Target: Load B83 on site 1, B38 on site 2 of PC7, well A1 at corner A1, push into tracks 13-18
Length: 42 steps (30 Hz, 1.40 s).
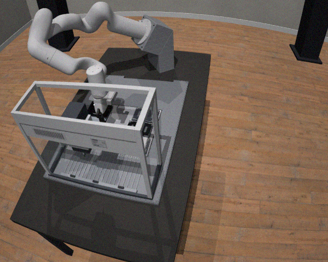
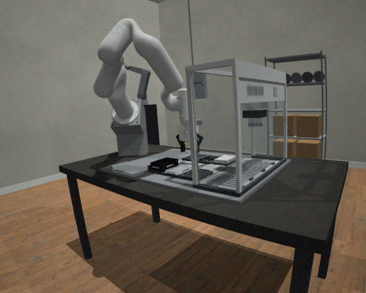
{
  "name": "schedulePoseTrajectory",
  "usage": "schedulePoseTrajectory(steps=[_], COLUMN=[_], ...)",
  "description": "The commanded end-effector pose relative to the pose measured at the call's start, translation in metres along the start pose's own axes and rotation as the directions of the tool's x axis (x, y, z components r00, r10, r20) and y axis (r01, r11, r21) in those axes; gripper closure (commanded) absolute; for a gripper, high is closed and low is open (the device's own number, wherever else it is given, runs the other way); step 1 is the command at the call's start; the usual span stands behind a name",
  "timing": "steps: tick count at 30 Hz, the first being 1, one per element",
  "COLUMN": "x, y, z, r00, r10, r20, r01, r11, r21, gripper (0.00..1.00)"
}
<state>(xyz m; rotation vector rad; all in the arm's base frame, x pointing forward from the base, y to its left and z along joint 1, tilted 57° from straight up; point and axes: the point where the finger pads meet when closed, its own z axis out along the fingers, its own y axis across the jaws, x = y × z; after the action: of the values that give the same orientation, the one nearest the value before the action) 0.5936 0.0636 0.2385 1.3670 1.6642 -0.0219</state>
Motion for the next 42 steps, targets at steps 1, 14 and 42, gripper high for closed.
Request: schedulePoseTrajectory(steps=[1,14,42], x=[0.0,0.0,-0.05], y=[0.0,0.0,0.0], z=[-0.006,-0.028,-0.034], r00=[1.0,1.0,1.0], r10=[0.0,0.0,0.0], r20=[0.0,0.0,0.0], r01=[0.0,0.0,0.0], r11=[1.0,1.0,1.0], r21=[-0.001,-0.001,-0.001], gripper=[0.0,0.0,0.0])
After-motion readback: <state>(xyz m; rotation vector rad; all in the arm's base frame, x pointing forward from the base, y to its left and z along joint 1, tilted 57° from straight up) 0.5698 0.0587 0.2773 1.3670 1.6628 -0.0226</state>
